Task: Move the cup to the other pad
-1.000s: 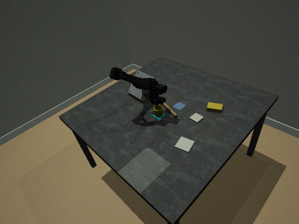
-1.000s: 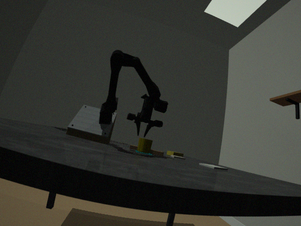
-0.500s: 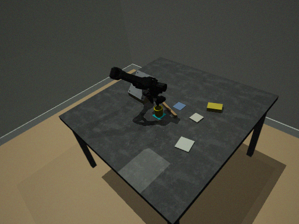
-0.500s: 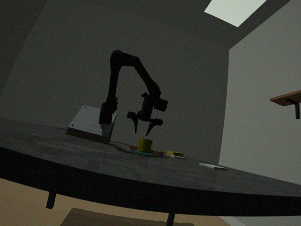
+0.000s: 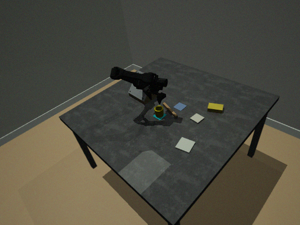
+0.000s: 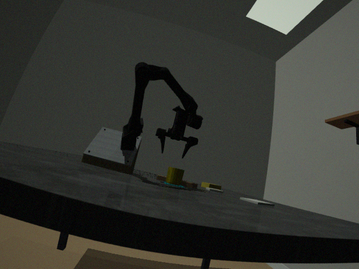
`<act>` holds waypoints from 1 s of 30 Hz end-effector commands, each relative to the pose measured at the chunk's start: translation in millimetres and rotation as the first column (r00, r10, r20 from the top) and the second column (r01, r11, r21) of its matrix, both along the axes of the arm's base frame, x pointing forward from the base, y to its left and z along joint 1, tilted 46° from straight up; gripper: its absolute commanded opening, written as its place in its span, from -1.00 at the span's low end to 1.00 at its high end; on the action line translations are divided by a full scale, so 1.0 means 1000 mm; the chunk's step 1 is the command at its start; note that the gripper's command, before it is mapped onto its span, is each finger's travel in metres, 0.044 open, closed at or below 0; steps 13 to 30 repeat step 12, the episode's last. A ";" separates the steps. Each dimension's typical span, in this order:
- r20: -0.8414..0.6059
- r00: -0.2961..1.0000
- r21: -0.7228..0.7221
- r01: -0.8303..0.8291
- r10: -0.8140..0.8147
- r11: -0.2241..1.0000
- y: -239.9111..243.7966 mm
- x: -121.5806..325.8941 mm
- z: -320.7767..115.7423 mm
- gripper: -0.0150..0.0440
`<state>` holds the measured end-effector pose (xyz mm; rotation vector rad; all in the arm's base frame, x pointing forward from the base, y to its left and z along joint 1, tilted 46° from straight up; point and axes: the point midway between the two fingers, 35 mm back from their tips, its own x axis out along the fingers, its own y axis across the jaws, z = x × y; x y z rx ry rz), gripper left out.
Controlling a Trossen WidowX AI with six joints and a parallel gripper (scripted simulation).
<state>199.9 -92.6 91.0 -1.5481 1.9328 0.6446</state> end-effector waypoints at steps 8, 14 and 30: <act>0.009 1.000 0.003 0.004 -0.004 1.000 0.022 0.005 0.022 1.00; 0.006 1.000 -0.001 -0.001 0.001 1.000 0.019 0.004 0.019 1.00; 0.006 1.000 -0.001 -0.001 0.001 1.000 0.019 0.004 0.019 1.00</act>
